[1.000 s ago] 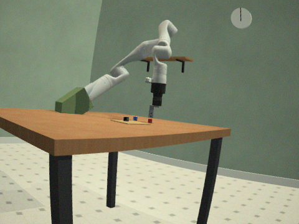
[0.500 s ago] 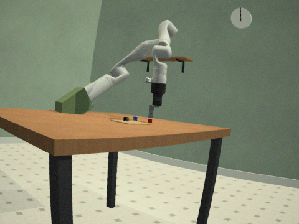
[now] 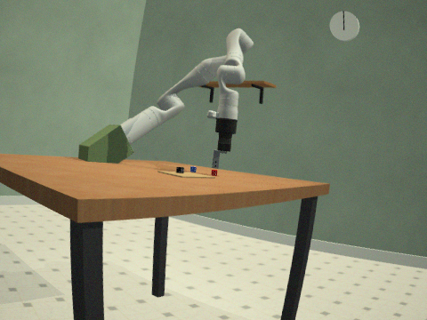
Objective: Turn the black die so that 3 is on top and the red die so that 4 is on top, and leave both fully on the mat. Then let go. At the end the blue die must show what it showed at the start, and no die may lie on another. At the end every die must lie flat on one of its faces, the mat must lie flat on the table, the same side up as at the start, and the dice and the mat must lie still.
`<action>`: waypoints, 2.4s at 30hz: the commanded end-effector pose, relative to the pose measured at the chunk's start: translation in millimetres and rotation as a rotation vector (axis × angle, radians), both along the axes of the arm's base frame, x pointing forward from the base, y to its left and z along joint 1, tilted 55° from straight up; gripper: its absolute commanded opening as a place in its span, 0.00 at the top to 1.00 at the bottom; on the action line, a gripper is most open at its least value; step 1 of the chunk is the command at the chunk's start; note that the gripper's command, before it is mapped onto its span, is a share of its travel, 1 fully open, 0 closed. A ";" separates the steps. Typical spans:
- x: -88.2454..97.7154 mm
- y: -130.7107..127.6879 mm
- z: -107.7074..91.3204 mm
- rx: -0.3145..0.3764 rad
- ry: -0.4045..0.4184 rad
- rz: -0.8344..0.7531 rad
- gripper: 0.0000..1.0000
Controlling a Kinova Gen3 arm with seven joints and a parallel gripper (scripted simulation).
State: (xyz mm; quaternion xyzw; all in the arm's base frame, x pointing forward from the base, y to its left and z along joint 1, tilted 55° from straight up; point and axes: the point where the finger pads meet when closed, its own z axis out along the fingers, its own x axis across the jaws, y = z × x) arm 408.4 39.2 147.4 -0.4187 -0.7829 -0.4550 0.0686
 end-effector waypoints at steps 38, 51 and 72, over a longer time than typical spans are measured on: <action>2.3 5.1 -4.3 -0.001 -0.001 -0.001 0.30; 6.5 16.7 -12.9 -0.001 -0.001 -0.001 0.30; 6.8 17.7 -13.7 -0.001 -0.001 -0.001 0.30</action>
